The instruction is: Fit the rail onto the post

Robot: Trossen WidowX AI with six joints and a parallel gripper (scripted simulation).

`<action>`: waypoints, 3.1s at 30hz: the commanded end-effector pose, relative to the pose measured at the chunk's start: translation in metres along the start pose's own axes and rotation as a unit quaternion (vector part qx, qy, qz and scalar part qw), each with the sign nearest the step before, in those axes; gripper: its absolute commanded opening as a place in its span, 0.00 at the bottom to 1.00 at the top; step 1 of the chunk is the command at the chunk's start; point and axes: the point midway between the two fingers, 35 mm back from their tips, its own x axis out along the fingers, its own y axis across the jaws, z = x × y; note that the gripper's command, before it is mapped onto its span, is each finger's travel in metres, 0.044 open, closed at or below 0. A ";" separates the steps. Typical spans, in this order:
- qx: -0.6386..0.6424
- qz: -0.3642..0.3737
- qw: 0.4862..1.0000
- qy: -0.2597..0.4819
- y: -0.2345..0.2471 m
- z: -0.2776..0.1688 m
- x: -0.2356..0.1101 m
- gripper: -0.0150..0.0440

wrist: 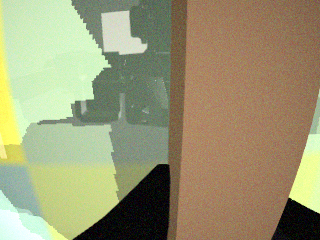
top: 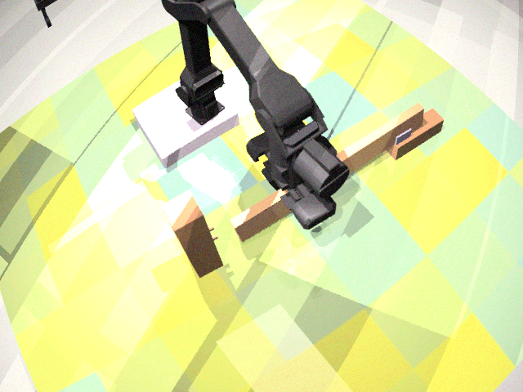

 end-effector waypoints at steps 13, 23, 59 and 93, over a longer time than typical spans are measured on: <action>-0.001 -0.006 1.000 -0.003 -0.004 0.001 -0.012 0.25; -0.001 -0.006 1.000 -0.003 -0.005 0.001 -0.017 0.25; -0.001 -0.006 1.000 -0.003 -0.005 0.001 -0.033 0.25; -0.001 -0.005 1.000 -0.003 -0.002 0.001 -0.031 0.25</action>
